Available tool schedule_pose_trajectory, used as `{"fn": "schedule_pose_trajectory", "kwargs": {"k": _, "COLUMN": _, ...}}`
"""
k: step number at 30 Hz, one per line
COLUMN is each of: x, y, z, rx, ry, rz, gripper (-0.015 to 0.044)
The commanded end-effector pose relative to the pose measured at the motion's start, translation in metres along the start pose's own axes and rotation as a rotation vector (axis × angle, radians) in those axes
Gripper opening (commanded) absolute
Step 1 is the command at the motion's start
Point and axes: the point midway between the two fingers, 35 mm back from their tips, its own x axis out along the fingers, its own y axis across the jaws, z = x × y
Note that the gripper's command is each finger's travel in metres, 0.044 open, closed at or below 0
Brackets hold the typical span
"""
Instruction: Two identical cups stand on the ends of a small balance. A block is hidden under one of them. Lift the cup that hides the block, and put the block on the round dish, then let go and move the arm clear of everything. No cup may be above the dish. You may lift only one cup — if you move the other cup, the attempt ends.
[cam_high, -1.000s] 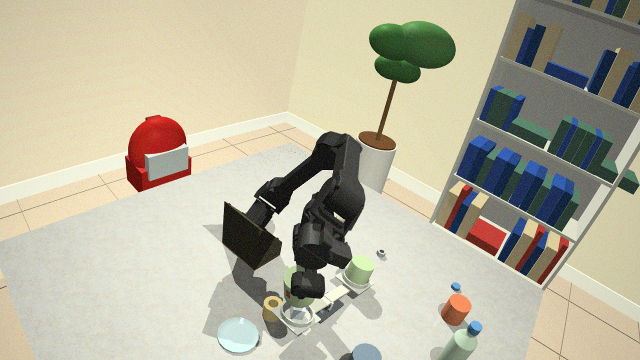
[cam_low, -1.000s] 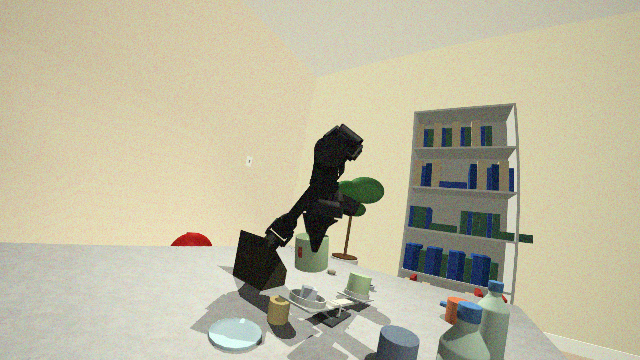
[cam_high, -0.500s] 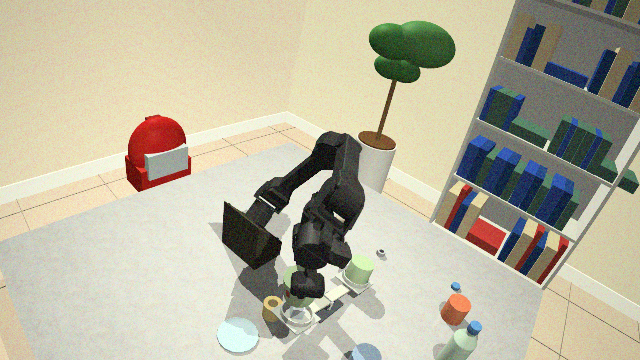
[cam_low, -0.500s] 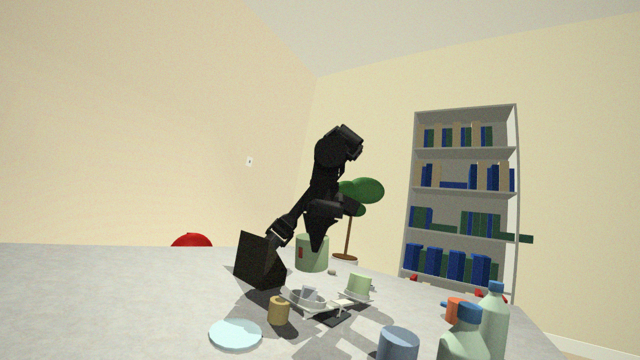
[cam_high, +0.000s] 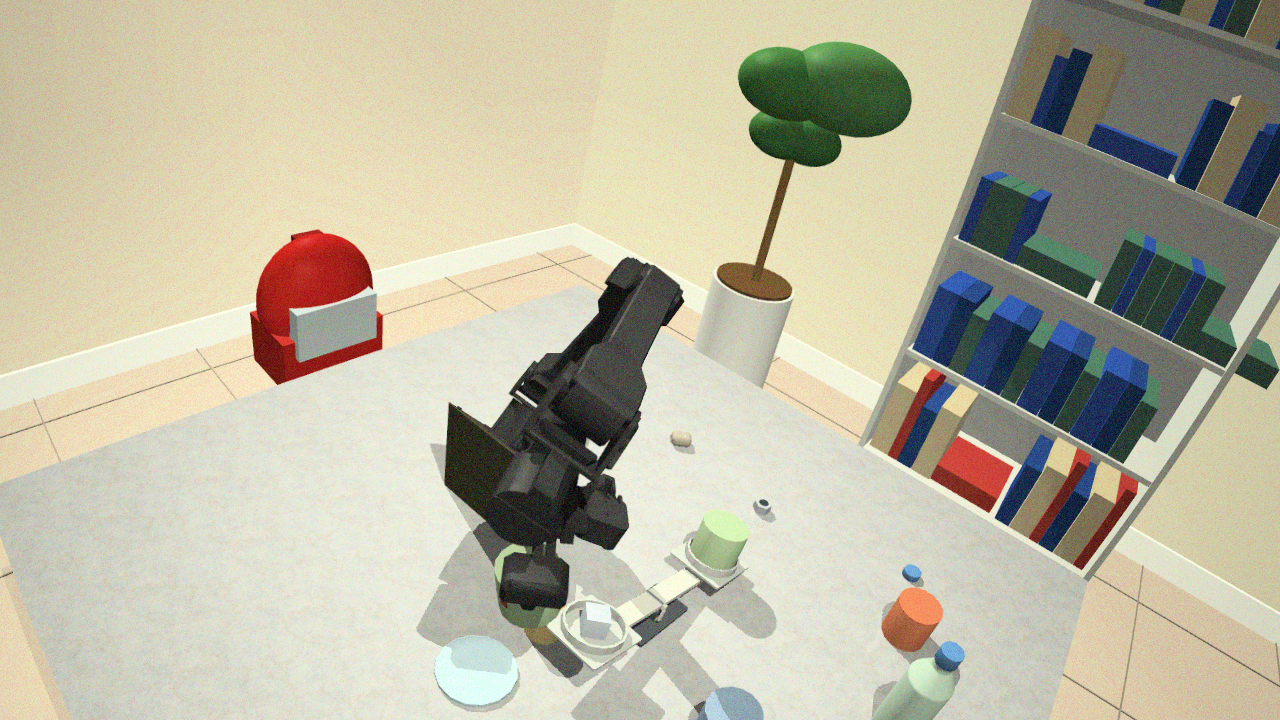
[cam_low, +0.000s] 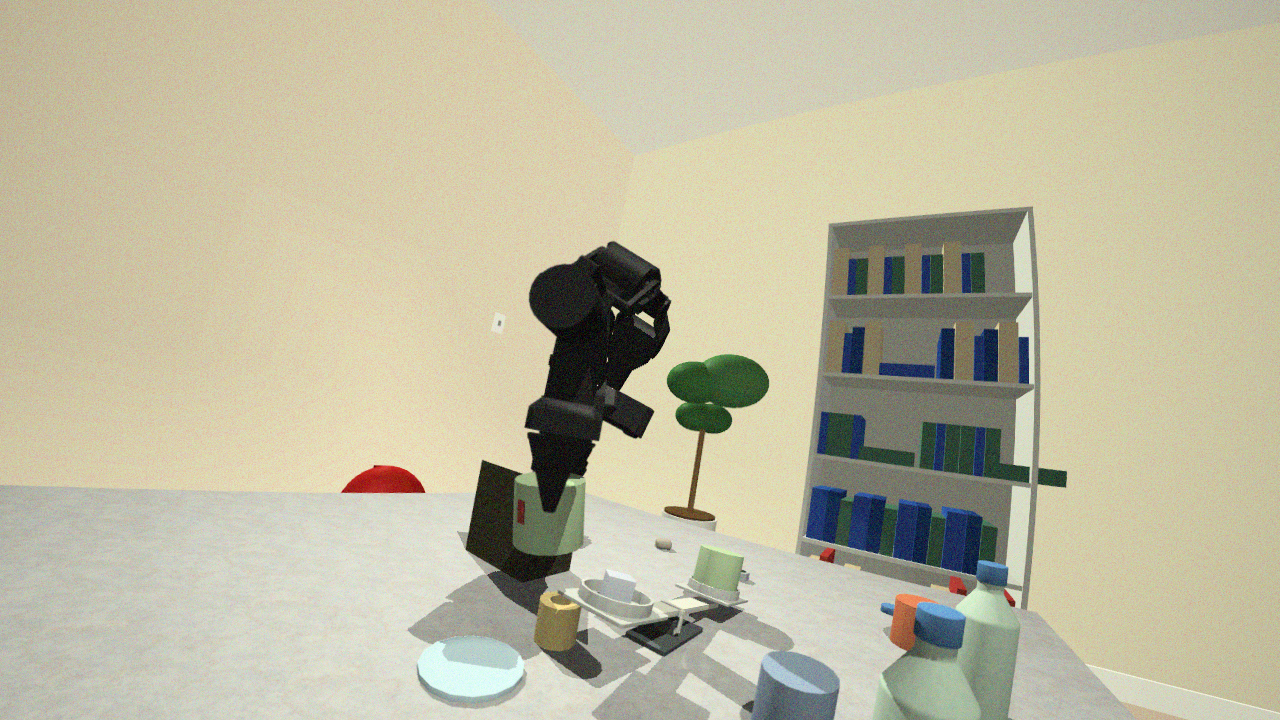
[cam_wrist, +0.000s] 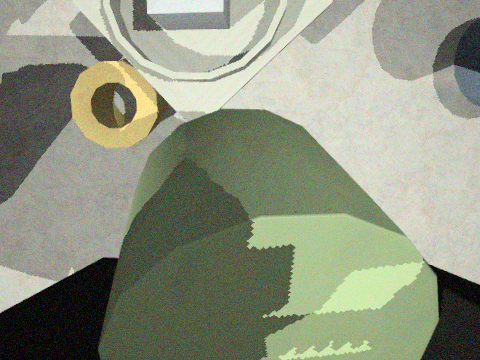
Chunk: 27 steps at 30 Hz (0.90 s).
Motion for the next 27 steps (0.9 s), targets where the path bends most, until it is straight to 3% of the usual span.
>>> {"fn": "schedule_pose_trajectory", "kwargs": {"k": 1, "x": 0.017, "y": 0.002, "z": -0.041, "rx": 0.006, "ry": 0.002, "rz": 0.009, "gripper": 0.0}}
{"fn": "schedule_pose_trajectory", "kwargs": {"k": 15, "x": 0.072, "y": 0.028, "z": -0.148, "rx": 0.002, "ry": 0.002, "rz": 0.013, "gripper": 0.0}}
{"fn": "schedule_pose_trajectory", "kwargs": {"k": 27, "x": 0.1, "y": 0.03, "z": -0.153, "rx": 0.002, "ry": 0.001, "rz": 0.013, "gripper": 0.0}}
